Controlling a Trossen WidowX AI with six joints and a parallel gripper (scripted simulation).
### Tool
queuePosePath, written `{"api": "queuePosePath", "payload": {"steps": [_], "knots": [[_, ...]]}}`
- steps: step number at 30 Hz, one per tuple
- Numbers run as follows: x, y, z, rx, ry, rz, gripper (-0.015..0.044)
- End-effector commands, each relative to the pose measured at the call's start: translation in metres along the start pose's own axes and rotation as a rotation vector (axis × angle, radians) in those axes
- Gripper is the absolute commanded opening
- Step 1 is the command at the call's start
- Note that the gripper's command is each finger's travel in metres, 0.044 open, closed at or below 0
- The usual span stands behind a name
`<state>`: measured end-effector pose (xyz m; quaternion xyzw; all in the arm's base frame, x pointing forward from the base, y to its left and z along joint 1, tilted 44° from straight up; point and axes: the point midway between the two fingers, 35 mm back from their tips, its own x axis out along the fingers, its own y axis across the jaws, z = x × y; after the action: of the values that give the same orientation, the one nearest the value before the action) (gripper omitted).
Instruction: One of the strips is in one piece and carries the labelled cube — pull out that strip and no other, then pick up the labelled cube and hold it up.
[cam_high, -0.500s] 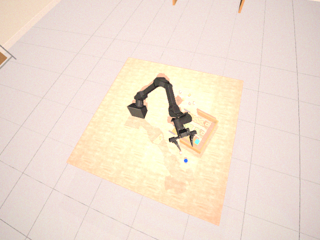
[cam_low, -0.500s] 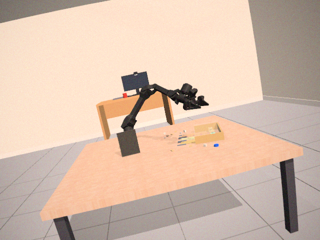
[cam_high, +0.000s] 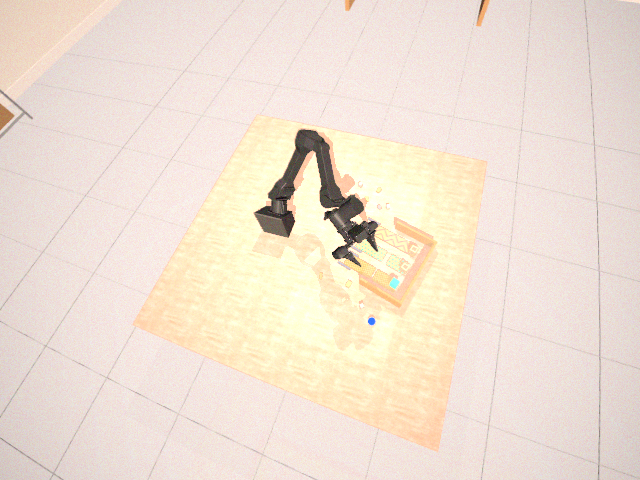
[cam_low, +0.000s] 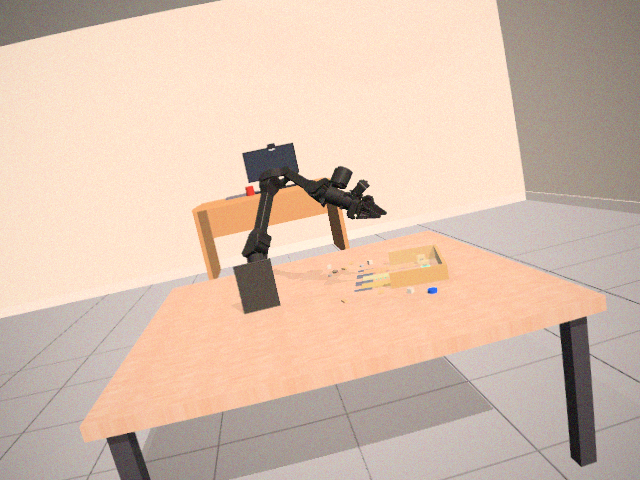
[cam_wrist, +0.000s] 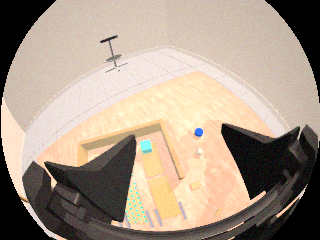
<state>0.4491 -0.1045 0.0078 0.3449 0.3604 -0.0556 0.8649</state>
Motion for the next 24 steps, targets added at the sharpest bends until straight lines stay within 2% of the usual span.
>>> {"api": "queuePosePath", "payload": {"steps": [1, 8, 24], "knots": [[-0.044, 0.025, -0.042, -0.099, 0.054, 0.17, 0.04], [-0.111, 0.057, -0.106, -0.207, 0.089, 0.43, 0.04], [-0.113, 0.058, -0.108, -0.21, 0.089, 0.437, 0.04]]}}
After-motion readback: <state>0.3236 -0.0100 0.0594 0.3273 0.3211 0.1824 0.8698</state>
